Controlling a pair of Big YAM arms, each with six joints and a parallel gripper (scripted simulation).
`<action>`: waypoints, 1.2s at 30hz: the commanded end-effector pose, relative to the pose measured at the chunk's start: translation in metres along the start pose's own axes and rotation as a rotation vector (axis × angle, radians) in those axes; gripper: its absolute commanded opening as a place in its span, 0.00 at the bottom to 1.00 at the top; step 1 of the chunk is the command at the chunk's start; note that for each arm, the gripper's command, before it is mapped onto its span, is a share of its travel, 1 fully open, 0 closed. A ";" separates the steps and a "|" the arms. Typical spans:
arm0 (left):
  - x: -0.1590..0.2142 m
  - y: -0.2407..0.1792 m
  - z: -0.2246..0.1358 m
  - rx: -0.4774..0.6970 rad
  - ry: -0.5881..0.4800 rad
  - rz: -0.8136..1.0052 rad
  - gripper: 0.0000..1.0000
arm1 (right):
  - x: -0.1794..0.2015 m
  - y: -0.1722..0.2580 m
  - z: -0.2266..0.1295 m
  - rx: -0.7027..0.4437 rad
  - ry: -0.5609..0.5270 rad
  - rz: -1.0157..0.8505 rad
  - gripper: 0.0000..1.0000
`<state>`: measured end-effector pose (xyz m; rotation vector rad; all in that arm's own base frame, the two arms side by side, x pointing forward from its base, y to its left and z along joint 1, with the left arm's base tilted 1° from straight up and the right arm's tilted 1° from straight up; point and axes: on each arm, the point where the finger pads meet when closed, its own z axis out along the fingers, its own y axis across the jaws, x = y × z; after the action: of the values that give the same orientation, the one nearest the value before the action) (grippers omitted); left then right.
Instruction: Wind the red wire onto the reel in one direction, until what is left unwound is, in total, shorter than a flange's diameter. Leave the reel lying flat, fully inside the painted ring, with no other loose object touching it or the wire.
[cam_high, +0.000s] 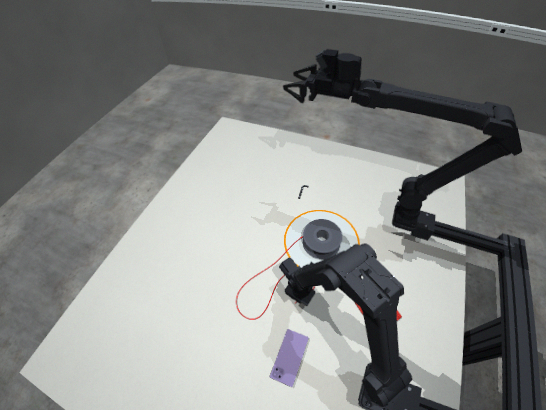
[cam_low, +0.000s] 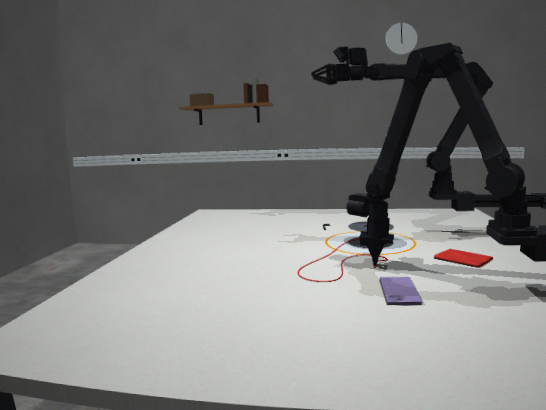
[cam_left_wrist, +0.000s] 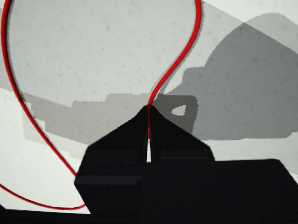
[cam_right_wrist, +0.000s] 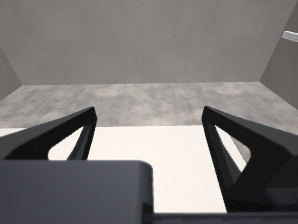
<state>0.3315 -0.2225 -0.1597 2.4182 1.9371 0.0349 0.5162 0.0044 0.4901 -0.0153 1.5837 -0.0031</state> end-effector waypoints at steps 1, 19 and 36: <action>0.014 -0.016 0.015 0.040 0.033 -0.001 0.00 | -0.002 -0.005 0.003 0.008 -0.013 0.012 1.00; 0.016 -0.002 -0.003 0.040 0.033 -0.001 0.00 | -0.002 -0.005 0.003 0.008 -0.013 0.012 1.00; -0.011 0.031 -0.046 0.040 0.033 -0.001 0.00 | -0.002 -0.005 0.003 0.008 -0.013 0.012 1.00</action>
<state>0.3486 -0.2269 -0.1224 2.4769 1.9802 0.0220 0.5162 0.0044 0.4901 -0.0153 1.5837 -0.0031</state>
